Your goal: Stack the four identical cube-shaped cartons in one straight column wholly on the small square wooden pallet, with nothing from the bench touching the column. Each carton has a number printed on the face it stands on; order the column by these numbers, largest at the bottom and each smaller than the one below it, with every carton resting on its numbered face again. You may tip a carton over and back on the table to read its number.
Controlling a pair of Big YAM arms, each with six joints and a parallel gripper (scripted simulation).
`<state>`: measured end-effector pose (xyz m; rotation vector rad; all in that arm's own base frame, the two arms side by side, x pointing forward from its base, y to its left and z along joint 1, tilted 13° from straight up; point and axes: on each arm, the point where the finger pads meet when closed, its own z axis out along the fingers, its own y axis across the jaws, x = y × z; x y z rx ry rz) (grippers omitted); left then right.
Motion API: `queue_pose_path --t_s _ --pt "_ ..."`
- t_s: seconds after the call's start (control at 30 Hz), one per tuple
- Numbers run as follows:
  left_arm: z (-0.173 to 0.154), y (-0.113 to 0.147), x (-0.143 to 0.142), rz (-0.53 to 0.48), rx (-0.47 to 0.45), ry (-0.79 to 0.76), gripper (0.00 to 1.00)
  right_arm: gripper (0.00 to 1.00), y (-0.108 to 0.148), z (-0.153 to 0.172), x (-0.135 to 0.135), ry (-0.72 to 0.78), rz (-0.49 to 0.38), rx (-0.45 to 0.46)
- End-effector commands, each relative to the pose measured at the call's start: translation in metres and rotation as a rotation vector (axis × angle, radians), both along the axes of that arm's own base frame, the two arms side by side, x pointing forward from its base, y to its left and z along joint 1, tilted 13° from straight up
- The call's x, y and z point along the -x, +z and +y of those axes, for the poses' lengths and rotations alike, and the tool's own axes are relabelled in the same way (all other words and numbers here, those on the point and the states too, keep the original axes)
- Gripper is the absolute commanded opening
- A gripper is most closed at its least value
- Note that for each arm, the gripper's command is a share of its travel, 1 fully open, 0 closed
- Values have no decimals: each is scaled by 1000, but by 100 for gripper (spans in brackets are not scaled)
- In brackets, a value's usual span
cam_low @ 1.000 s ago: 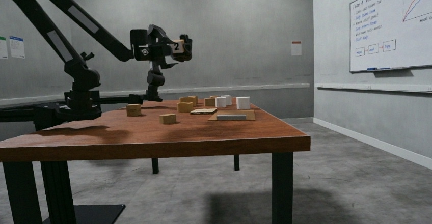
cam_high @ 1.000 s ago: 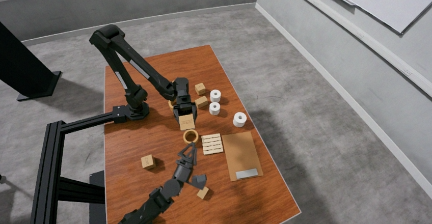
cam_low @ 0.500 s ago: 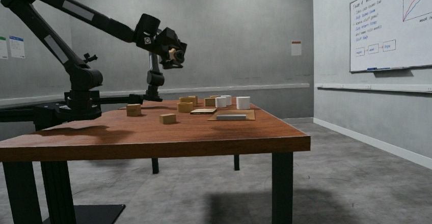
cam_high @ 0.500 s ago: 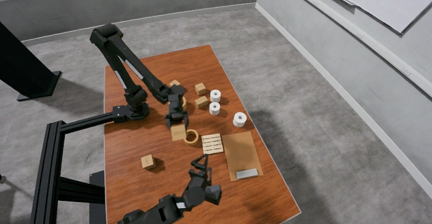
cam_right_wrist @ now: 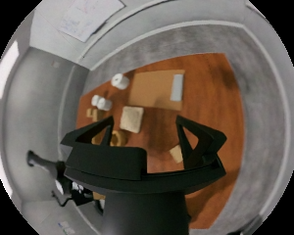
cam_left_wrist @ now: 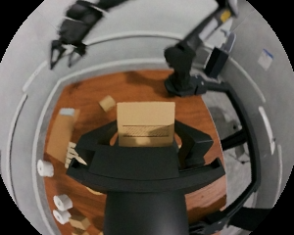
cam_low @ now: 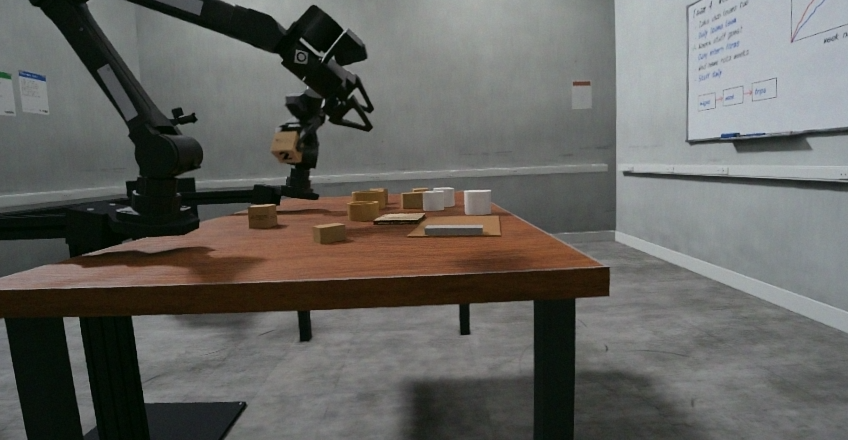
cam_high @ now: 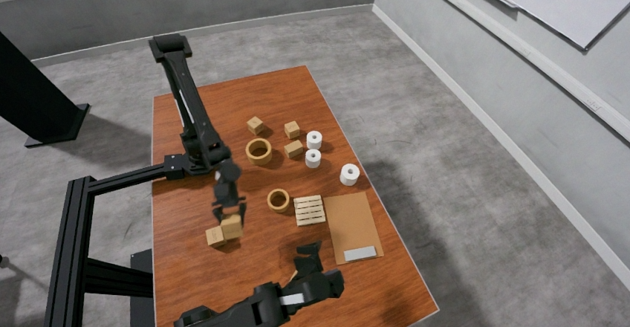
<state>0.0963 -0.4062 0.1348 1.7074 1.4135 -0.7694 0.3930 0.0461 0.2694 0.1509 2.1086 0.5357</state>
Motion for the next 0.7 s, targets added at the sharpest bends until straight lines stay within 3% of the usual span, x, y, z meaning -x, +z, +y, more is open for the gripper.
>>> queue_pose_path --t_s 0.0,0.23,0.3,0.4,0.5,0.67 --pt "-28 -16 30 41 -75 -1 55 100 35 -19 -24 33 -63 209" --pt "-47 -95 84 20 -332 81 55 100 33 -61 -48 -59 -52 462" --pt "-47 -95 84 20 -332 81 55 100 33 -61 -48 -59 -52 462" --pt "-55 -126 106 -6 -432 105 55 100 35 -72 -56 -102 -54 514" --pt "-57 -145 118 -25 -494 114 55 100 35 -74 -58 -124 -46 506" --pt "-62 -165 131 -49 -556 116 55 100 36 -74 -57 -125 -48 505"
